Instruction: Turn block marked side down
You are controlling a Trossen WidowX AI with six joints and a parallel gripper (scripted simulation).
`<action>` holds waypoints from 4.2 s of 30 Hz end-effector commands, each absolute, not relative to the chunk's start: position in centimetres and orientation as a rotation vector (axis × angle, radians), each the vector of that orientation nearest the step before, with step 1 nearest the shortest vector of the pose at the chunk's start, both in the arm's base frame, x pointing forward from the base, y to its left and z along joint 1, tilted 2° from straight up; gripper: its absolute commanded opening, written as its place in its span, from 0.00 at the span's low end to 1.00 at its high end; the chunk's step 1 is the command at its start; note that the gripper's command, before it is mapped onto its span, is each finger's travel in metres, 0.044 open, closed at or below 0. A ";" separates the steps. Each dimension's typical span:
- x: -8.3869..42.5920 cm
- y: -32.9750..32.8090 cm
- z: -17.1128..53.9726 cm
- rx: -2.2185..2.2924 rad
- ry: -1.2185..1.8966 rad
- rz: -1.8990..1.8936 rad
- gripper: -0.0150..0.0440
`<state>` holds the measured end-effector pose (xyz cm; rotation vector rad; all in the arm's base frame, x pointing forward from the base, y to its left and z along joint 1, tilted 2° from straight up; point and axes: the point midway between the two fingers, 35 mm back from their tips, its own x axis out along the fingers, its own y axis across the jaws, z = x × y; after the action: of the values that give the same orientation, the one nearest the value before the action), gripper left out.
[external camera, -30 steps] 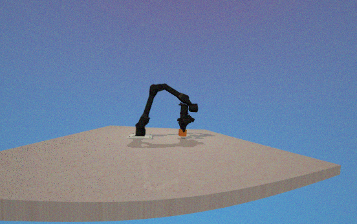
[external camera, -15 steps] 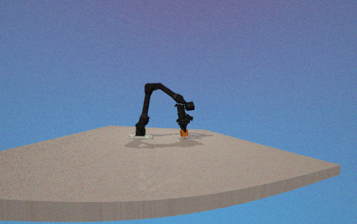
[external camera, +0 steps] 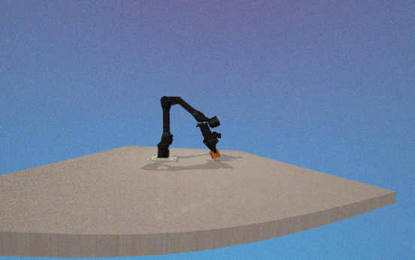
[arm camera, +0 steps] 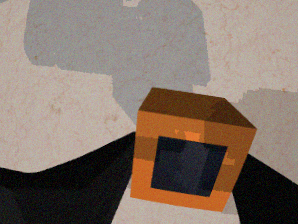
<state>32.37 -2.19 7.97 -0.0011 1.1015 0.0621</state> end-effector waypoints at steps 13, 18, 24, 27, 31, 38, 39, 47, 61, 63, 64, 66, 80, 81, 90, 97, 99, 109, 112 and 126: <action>32.9 -2.2 6.8 0.005 0.931 0.061 0.25; 33.3 -2.3 6.0 0.010 0.849 0.060 0.25; 33.4 -2.3 5.4 0.013 0.752 0.059 0.25; 33.2 -2.2 5.1 0.015 0.703 0.059 0.25; 32.9 -2.2 5.0 0.015 0.639 0.059 0.25; 32.1 -2.1 5.0 0.015 0.529 0.061 0.25; 32.0 -2.0 5.0 0.015 0.521 0.061 0.25; 31.9 -2.0 5.3 0.016 0.479 0.061 0.25; 31.9 -2.0 5.3 0.016 0.479 0.061 0.43; 31.9 -2.0 5.3 0.016 0.479 0.061 0.52; 31.9 -2.0 5.3 0.016 0.479 0.061 0.57; 31.9 -2.0 5.3 0.016 0.479 0.061 0.65; 31.9 -2.0 5.3 0.016 0.479 0.061 1.00; 31.9 -2.0 5.3 0.016 0.479 0.061 1.00; 31.9 -2.0 5.3 0.016 0.479 0.061 1.00; 31.9 -2.0 5.3 0.016 0.479 0.061 1.00; 31.9 -2.0 5.3 0.016 0.479 0.061 1.00; 32.2 -2.1 5.3 0.016 0.505 0.060 1.00; 33.1 -2.4 5.8 0.015 0.617 0.057 1.00; 29.9 -2.3 12.3 -0.003 1.039 0.066 1.00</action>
<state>32.25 -2.39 7.40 0.0256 0.8895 0.0626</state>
